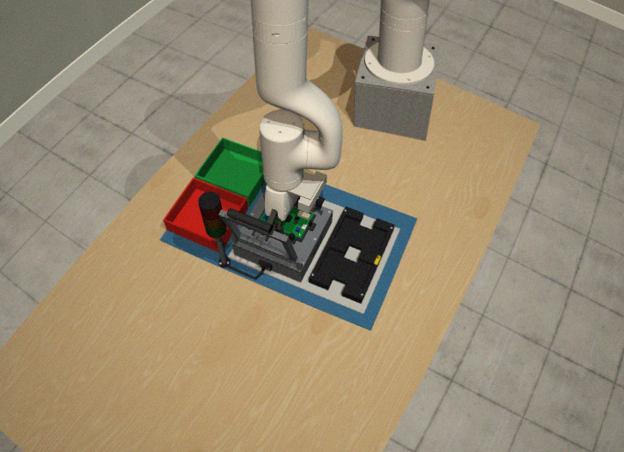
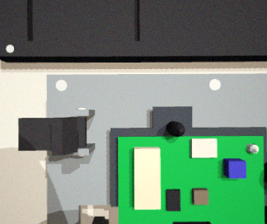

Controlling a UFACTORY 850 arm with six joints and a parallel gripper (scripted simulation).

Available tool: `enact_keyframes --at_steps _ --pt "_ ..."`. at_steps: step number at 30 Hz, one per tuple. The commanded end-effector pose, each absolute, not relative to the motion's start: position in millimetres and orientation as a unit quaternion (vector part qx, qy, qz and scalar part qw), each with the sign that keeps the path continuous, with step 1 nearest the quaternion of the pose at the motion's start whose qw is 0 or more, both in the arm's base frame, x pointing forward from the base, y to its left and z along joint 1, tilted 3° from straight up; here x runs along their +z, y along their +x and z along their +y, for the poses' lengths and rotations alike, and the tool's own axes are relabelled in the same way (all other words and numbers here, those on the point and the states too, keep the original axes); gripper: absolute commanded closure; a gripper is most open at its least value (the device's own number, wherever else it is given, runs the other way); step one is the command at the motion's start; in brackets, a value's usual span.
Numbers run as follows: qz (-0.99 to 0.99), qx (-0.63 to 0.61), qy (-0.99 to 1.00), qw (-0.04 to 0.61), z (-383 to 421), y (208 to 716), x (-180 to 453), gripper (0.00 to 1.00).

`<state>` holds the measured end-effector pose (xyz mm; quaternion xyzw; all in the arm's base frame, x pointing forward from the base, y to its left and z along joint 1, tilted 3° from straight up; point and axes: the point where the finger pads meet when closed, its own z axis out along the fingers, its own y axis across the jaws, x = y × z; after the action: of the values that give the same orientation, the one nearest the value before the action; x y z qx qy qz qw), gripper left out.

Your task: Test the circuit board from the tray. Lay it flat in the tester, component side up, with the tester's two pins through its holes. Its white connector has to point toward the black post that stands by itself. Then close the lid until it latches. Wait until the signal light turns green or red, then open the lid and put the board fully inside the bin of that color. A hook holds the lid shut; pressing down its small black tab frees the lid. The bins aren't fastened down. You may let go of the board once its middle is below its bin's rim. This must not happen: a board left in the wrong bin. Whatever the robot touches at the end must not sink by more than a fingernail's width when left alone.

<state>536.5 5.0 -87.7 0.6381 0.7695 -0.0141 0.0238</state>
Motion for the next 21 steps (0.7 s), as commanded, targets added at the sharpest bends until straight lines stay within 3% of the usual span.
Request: enact_keyframes --at_steps 1,15,21 --pt "0.769 -0.014 0.638 0.024 5 537 -87 0.00" --pt "0.769 -0.014 0.638 0.024 6 537 -70 0.00" --pt "0.769 -0.014 0.638 0.024 8 536 -31 0.00"
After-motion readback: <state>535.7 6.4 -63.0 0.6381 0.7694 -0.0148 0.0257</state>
